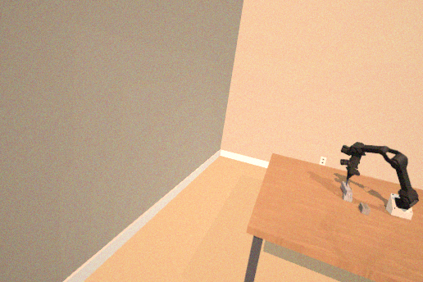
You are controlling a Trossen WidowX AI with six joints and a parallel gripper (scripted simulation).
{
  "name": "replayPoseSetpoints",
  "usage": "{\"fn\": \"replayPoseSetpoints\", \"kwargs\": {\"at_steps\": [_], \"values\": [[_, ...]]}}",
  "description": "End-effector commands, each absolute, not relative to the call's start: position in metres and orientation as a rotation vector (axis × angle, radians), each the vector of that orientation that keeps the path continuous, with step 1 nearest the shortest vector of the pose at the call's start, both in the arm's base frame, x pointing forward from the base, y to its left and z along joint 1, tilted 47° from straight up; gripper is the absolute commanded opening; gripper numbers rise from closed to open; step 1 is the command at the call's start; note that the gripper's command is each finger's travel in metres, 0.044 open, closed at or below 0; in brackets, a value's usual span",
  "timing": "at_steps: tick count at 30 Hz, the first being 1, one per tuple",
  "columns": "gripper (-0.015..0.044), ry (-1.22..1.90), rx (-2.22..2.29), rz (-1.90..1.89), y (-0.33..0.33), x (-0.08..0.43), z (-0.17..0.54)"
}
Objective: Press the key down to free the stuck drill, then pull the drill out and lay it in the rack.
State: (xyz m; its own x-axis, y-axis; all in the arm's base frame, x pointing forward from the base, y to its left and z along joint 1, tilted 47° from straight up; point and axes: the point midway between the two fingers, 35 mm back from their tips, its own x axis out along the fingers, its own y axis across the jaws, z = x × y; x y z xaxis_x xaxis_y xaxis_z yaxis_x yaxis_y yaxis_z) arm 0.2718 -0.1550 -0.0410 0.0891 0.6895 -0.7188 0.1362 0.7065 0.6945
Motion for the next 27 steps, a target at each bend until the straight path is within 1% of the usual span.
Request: {"fn": "replayPoseSetpoints", "kwargs": {"at_steps": [1,7,11,17,20,22,24,27], "values": [[0.0,1.485,0.752,0.518,-0.133,0.271,-0.054],[0.0,1.485,0.752,0.518,-0.132,0.271,-0.055],[0.0105,1.486,0.751,0.516,-0.147,0.273,-0.045],[0.0263,1.487,0.751,0.515,-0.191,0.271,-0.007],[0.0341,1.487,0.751,0.515,-0.196,0.271,-0.002],[0.0394,1.447,0.682,0.568,-0.179,0.276,-0.005],[0.044,1.347,0.47,0.735,-0.151,0.288,0.005],[0.044,1.148,0.124,0.993,-0.102,0.3,0.02]]}}
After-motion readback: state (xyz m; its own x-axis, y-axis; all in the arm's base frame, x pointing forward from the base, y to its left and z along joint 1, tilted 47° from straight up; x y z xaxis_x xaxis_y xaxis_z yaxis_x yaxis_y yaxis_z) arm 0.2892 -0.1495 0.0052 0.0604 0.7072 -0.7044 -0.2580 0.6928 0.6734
